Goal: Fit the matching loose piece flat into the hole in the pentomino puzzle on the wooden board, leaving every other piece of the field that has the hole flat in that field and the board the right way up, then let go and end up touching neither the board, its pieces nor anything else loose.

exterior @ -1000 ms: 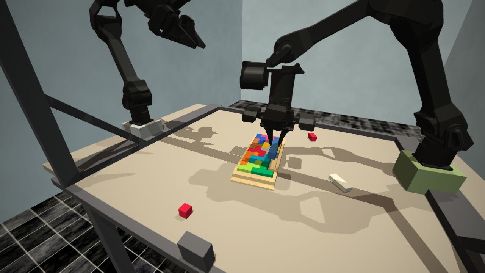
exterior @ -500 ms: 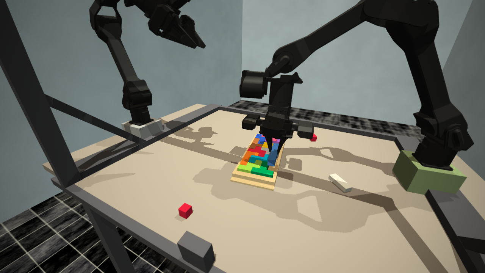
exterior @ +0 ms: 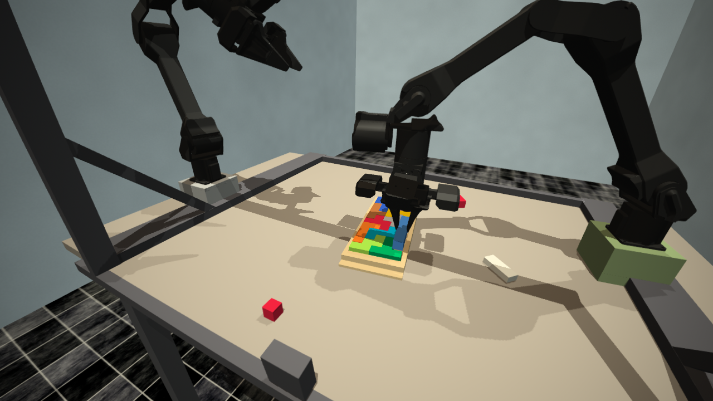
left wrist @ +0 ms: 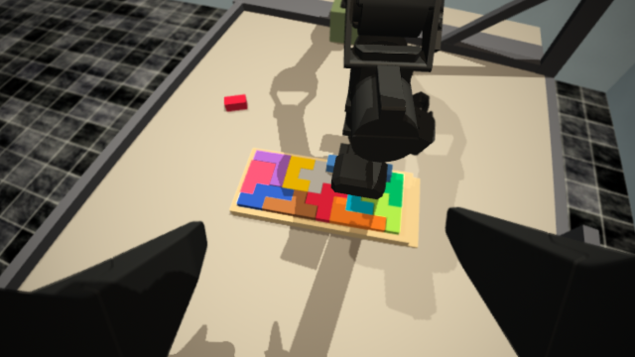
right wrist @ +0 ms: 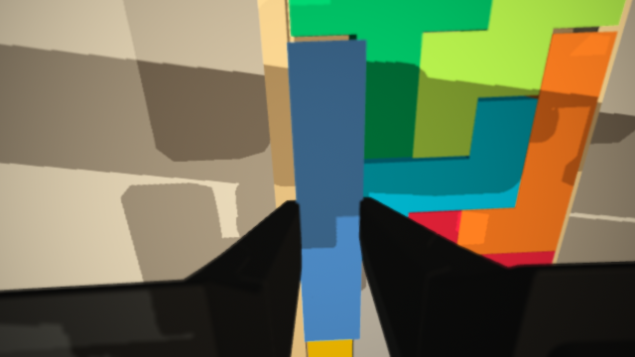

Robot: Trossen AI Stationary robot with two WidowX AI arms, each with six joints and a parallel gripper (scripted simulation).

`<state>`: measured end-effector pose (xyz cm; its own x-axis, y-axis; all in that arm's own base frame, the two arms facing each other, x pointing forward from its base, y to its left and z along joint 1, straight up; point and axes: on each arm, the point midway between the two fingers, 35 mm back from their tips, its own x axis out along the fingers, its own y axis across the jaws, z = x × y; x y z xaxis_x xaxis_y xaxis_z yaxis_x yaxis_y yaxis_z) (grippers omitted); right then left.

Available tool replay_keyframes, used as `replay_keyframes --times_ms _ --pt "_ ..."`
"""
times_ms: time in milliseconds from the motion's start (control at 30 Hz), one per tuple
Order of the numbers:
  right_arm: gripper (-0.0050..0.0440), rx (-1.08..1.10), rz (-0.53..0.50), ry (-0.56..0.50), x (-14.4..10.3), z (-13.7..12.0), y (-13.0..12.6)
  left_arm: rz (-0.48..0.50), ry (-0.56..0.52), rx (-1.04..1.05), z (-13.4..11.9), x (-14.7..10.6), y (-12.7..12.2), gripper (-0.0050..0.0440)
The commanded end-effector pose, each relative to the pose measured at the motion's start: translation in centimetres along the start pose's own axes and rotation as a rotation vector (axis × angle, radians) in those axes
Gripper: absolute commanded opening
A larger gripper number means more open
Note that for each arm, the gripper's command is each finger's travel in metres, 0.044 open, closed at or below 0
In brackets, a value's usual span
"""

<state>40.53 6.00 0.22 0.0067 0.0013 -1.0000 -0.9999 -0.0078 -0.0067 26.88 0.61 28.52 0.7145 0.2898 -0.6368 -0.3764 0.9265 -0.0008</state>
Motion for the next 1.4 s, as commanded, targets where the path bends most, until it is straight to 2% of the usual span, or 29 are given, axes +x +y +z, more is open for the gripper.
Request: replay_keyframes --times_ms 0,233,267,600,700,1033,1067,1300,1367 --pt "-0.005 -0.003 0.004 0.0 1.1 0.1 0.1 -0.007 -0.014 -0.007 0.4 -0.4 0.0 0.044" --pt "-0.005 -0.003 0.004 0.0 2.4 0.1 0.0 -0.007 -0.014 -0.007 0.4 -0.4 0.0 0.044" --pt "-0.005 -0.003 -0.012 -0.003 1.9 0.1 -0.1 -0.007 -0.014 -0.007 0.4 -0.4 0.0 0.044" --pt "-0.005 -0.002 -0.012 -0.003 1.9 0.1 0.1 -0.007 -0.014 -0.007 0.4 -0.4 0.0 0.044" --pt "-0.005 -0.002 -0.03 -0.005 0.6 0.1 -0.7 -0.007 -0.014 -0.007 0.4 -0.4 0.0 0.044" --pt "-0.005 -0.002 -0.019 -0.004 0.9 0.1 -0.3 -0.007 -0.014 -0.007 0.4 -0.4 0.0 0.044" --pt "0.0024 -0.002 -0.019 -0.004 0.9 0.1 -0.3 -0.007 -0.014 -0.007 0.4 -0.4 0.0 0.044" --pt "0.0192 -0.001 -0.021 -0.003 0.9 0.1 -0.4 -0.007 -0.014 -0.007 0.4 -0.4 0.0 0.044" --pt "0.0199 -0.001 -0.021 -0.003 0.9 0.1 -0.4 -0.007 -0.014 -0.007 0.4 -0.4 0.0 0.044"
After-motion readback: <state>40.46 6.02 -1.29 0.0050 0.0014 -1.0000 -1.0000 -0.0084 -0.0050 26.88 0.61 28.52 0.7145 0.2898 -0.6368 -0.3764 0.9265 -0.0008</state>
